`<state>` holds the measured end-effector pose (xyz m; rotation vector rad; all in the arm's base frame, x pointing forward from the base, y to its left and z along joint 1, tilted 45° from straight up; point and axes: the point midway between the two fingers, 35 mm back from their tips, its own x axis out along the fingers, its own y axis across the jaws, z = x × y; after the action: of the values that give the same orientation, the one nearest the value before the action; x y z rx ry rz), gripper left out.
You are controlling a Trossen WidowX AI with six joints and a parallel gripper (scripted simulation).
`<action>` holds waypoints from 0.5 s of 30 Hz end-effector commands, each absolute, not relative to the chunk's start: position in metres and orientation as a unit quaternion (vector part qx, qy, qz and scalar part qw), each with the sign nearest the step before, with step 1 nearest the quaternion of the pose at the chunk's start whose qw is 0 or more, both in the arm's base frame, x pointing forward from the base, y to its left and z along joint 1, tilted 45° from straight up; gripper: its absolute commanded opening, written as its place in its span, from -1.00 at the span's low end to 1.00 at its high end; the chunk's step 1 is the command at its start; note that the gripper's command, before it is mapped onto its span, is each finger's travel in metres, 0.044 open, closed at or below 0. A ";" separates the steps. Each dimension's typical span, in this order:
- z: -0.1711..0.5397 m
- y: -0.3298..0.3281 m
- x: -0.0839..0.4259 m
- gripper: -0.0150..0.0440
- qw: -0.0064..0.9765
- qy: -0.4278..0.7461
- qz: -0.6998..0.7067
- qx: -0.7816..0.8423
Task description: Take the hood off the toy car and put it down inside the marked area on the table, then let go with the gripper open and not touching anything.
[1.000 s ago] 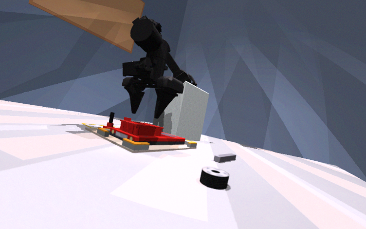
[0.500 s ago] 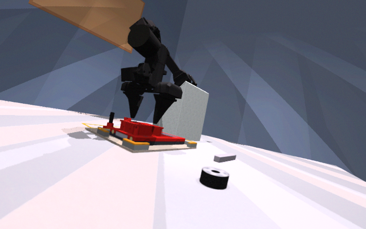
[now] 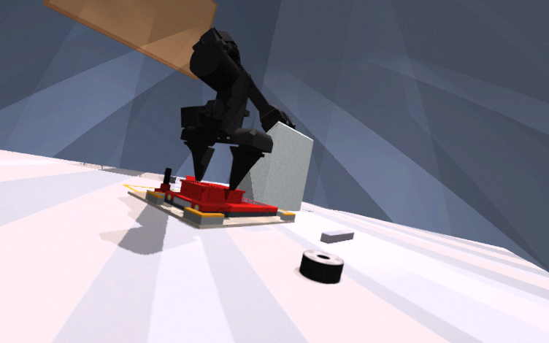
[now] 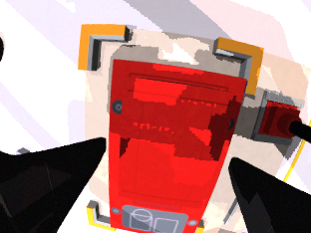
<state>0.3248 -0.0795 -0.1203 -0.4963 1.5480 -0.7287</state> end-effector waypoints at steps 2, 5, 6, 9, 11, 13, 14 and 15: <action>-0.122 -0.081 0.324 1.00 0.628 0.676 -0.318 -0.220; -0.123 -0.082 0.324 1.00 0.628 0.676 -0.318 -0.220; -0.123 -0.083 0.324 1.00 0.628 0.676 -0.318 -0.220; -0.124 -0.084 0.324 1.00 0.628 0.676 -0.318 -0.220; -0.125 -0.084 0.324 1.00 0.628 0.676 -0.318 -0.220; -0.126 -0.085 0.323 1.00 0.628 0.676 -0.318 -0.220; -0.126 -0.086 0.323 1.00 0.628 0.676 -0.318 -0.220; -0.126 -0.086 0.323 1.00 0.628 0.676 -0.318 -0.220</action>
<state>0.3238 -0.0848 -0.1255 -0.4966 1.5482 -0.7289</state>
